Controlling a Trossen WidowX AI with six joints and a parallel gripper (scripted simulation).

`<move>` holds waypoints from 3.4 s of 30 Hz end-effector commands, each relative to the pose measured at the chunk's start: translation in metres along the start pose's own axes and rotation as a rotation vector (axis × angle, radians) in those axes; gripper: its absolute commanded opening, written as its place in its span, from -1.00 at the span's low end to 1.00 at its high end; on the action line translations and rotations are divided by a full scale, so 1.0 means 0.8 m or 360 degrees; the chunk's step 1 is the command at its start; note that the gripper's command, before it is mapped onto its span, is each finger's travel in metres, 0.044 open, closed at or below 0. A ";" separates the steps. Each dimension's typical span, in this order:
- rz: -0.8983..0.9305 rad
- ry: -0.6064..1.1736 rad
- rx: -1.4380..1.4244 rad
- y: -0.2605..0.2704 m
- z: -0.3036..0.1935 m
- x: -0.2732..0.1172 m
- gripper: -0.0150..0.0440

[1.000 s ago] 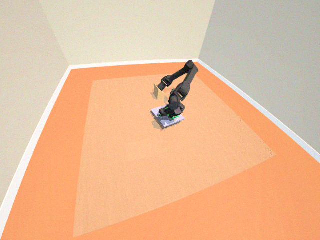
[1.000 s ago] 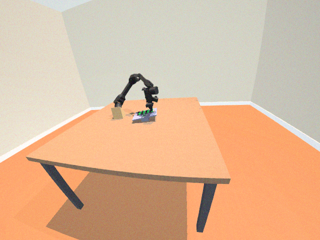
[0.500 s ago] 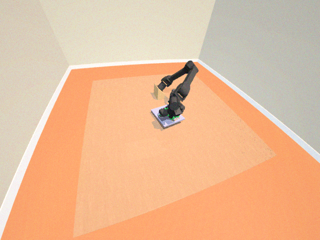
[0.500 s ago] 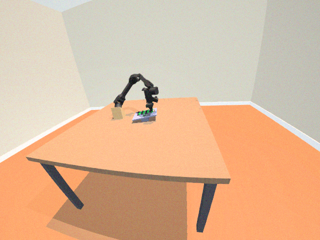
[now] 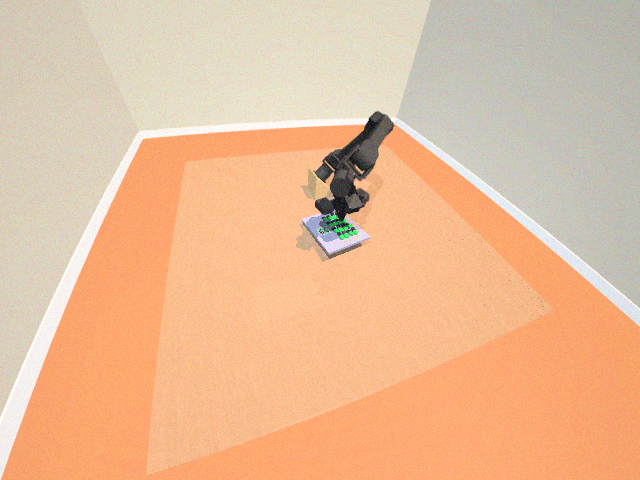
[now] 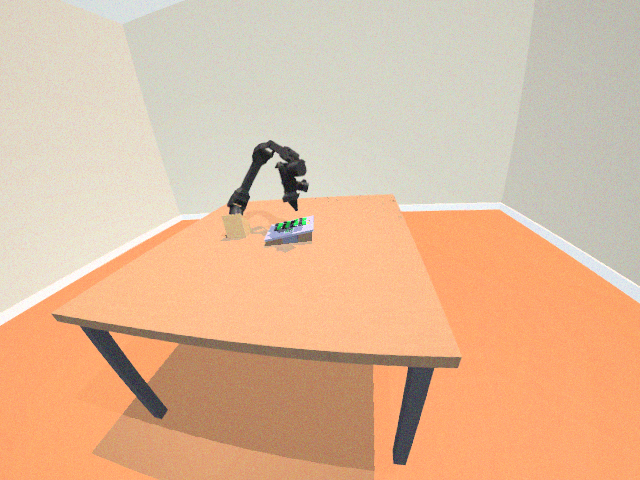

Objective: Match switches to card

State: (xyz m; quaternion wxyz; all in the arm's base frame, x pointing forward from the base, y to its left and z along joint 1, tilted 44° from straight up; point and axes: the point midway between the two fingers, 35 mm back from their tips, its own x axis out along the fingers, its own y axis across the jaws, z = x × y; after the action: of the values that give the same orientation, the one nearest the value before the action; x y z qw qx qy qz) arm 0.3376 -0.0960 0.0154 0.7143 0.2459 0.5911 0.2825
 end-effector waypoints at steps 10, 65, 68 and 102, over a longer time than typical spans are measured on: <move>-0.0001 0.0046 0.0003 0.000 -0.027 0.043 -0.49; 0.0001 0.0045 0.0003 0.000 -0.027 0.074 -0.49; 0.0001 0.0045 0.0003 0.000 -0.027 0.074 -0.49; 0.0001 0.0045 0.0003 0.001 -0.027 0.080 -0.49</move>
State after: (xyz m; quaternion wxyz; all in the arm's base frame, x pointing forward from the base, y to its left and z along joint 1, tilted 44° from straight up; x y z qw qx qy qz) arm 0.3256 -0.0524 -0.0318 0.7071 0.2394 0.6009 0.2856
